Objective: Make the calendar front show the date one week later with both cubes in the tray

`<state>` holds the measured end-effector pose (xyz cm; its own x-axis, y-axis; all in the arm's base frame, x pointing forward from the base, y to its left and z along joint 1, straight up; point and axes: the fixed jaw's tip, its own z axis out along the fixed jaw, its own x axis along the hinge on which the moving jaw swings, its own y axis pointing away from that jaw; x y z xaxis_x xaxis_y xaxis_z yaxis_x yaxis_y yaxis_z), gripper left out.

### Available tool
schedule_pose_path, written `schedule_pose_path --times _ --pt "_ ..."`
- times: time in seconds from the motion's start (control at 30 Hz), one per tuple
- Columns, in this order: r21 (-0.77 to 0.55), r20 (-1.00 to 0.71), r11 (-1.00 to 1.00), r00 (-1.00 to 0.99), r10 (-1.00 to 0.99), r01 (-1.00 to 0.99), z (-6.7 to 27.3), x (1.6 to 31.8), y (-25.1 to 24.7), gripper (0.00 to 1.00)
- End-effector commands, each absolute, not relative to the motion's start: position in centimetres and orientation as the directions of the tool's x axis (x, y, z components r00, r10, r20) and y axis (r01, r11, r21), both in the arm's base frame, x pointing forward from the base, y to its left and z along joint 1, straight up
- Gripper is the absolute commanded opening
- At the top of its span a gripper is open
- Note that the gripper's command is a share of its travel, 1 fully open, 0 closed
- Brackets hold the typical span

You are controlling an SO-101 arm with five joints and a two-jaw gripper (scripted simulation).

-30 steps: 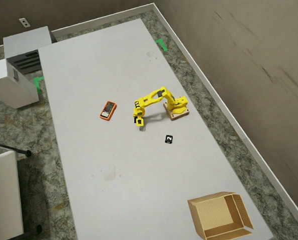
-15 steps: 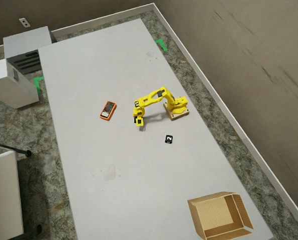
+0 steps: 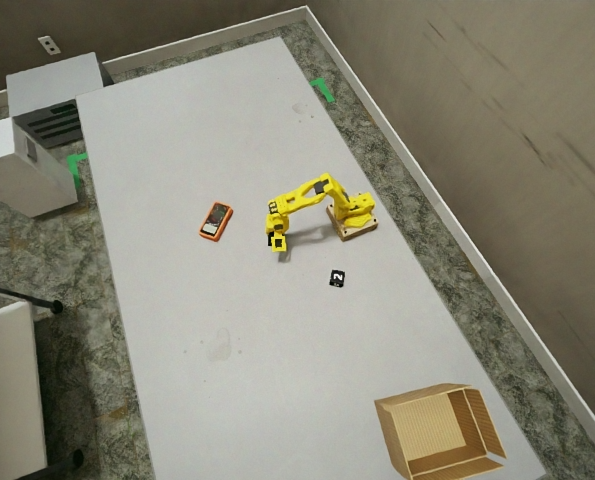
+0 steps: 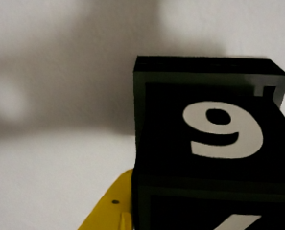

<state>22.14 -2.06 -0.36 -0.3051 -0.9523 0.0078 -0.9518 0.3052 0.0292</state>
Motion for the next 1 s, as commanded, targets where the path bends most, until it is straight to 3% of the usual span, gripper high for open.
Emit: schedule_pose_path --times 0.0,0.97 --pt "0.004 0.001 0.316 -0.316 -0.949 -0.949 0.2 22.5 -2.2 0.00" --pt "0.004 0.001 0.316 -0.316 -0.949 -0.949 1.3 22.5 -2.2 0.00"
